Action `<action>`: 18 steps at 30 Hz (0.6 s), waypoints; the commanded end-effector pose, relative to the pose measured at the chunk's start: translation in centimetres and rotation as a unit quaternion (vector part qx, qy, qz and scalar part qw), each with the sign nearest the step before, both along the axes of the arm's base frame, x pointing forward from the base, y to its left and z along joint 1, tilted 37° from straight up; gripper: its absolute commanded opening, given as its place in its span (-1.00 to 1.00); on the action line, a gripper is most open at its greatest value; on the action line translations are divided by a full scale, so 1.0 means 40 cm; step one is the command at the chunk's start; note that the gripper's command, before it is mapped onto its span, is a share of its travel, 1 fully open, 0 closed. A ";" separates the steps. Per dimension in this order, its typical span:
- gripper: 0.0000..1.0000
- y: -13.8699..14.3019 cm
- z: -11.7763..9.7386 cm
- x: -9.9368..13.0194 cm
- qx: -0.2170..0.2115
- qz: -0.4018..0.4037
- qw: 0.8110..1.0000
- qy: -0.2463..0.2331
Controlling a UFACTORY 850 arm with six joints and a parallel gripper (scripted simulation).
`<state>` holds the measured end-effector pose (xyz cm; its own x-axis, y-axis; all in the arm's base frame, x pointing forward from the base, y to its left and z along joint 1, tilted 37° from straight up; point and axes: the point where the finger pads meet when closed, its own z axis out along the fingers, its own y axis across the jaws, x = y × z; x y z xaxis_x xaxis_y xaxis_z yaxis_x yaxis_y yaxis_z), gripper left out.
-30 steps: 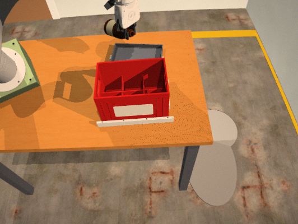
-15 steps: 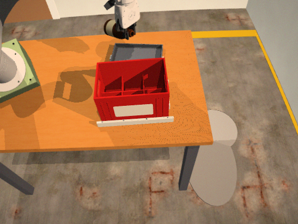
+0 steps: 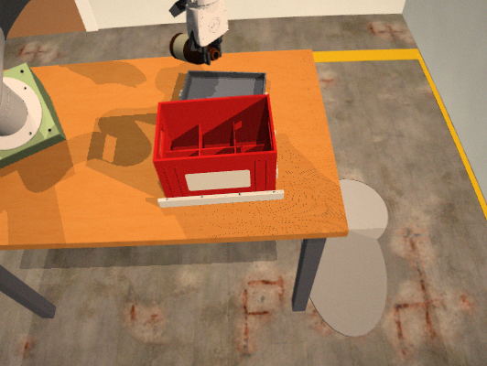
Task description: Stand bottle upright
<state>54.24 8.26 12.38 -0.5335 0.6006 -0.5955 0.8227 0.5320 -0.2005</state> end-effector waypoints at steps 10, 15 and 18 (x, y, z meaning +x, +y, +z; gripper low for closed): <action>-1.00 0.002 0.001 -0.001 -0.029 0.007 0.999 -0.018; -1.00 0.003 0.002 0.000 -0.043 0.010 0.999 -0.028; -1.00 0.003 0.002 0.000 -0.049 0.012 0.998 -0.033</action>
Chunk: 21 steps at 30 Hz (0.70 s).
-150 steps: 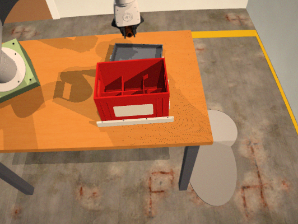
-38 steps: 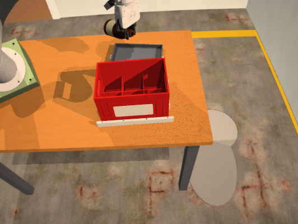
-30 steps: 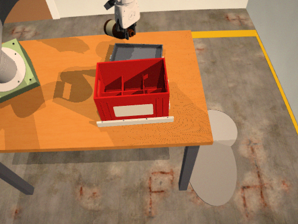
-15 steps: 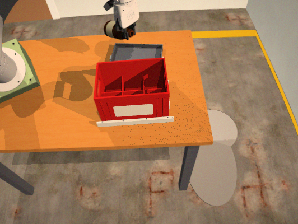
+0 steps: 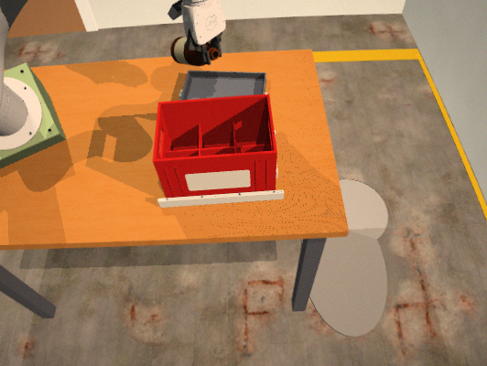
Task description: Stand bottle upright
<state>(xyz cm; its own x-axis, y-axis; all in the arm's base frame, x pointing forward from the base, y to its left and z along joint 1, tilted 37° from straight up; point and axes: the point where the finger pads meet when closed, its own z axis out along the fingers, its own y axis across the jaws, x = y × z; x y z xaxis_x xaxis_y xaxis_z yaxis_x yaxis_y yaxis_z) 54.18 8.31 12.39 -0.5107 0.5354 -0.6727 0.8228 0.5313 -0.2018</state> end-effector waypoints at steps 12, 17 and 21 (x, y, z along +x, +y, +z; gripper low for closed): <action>-1.00 0.004 0.003 0.003 -0.016 0.006 1.000 -0.014; -1.00 0.004 0.003 0.003 -0.016 0.006 1.000 -0.014; -1.00 0.004 0.003 0.003 -0.016 0.006 1.000 -0.014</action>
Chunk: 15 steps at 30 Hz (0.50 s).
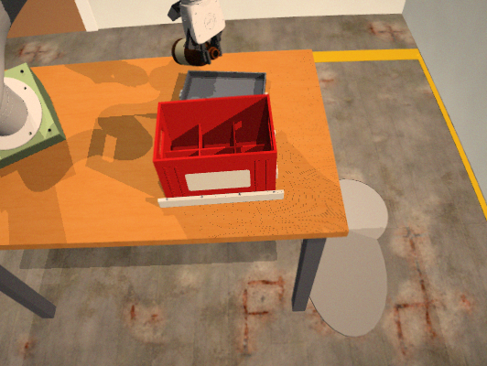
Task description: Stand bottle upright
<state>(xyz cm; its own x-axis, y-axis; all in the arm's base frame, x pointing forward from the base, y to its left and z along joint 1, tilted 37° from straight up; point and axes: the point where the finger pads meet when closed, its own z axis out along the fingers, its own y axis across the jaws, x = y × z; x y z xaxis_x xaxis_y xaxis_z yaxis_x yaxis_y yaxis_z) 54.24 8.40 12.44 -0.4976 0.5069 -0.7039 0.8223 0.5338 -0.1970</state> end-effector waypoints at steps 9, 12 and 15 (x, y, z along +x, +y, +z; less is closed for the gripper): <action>-1.00 0.002 0.001 0.001 0.000 0.000 1.000 -0.001; -1.00 0.001 0.001 0.001 -0.002 0.001 1.000 -0.002; -1.00 0.001 0.001 0.001 -0.003 0.001 1.000 -0.002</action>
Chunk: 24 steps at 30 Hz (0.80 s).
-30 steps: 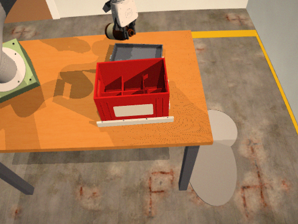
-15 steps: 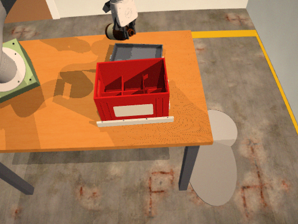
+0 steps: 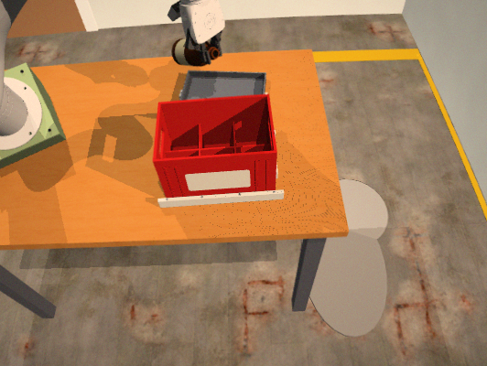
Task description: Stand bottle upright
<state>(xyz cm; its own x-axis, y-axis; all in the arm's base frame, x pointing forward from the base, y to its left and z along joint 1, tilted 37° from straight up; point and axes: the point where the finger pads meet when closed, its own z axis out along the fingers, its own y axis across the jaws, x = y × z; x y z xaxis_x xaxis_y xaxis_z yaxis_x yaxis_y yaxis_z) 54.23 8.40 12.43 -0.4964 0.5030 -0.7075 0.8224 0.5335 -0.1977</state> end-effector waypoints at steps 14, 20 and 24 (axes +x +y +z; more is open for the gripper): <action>-1.00 0.001 0.000 -0.001 -0.033 0.006 0.999 -0.020; -1.00 0.001 0.001 -0.001 -0.044 0.009 0.999 -0.028; -1.00 0.002 0.001 -0.001 -0.055 0.012 0.998 -0.035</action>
